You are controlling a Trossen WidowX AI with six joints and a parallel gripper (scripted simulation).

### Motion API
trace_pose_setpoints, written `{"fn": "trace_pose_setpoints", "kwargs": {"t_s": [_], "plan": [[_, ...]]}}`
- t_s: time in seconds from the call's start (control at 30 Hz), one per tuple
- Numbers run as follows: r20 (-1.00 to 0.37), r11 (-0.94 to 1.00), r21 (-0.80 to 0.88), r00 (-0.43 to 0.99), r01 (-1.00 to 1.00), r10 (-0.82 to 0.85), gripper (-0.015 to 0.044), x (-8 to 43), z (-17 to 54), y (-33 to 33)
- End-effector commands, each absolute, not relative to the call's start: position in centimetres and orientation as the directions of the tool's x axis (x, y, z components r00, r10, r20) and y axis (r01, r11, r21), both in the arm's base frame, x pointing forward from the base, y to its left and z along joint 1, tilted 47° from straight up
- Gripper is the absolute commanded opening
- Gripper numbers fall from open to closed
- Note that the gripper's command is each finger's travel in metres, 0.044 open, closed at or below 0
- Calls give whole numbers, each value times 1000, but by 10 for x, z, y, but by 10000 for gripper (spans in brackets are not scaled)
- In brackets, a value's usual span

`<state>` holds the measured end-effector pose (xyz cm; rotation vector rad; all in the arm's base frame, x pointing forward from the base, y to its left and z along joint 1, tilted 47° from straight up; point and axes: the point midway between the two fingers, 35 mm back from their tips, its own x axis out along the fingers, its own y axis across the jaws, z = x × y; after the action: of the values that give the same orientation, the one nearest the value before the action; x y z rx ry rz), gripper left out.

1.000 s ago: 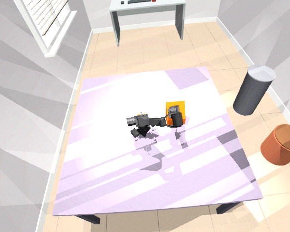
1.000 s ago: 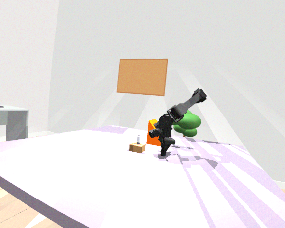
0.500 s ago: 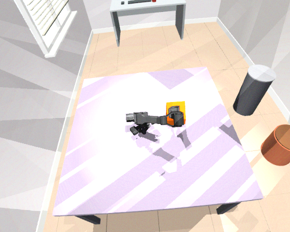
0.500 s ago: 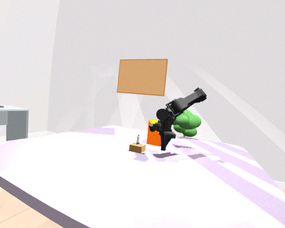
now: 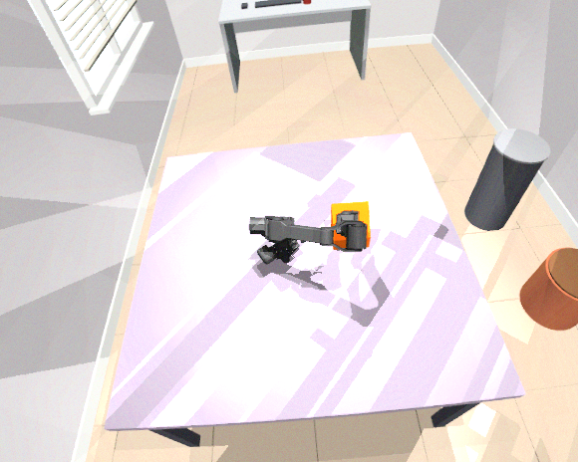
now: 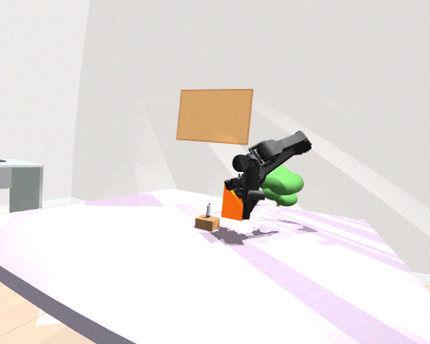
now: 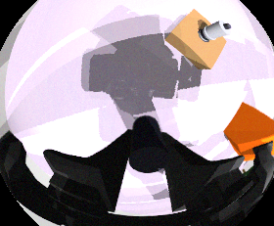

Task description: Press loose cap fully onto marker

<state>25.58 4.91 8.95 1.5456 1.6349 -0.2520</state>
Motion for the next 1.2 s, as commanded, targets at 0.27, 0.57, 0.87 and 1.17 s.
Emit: {"fn": "trace_pose_setpoints", "kwargs": {"t_s": [0.27,0.57,0.87,1.17], "plan": [[-700,215,386,132,897,702,0,263,72,10],[-706,213,379,133,900,695,0,263,57,-19],[-704,218,380,128,899,698,0,258,42,-48],[-694,222,387,125,895,709,0,249,27,-76]]}}
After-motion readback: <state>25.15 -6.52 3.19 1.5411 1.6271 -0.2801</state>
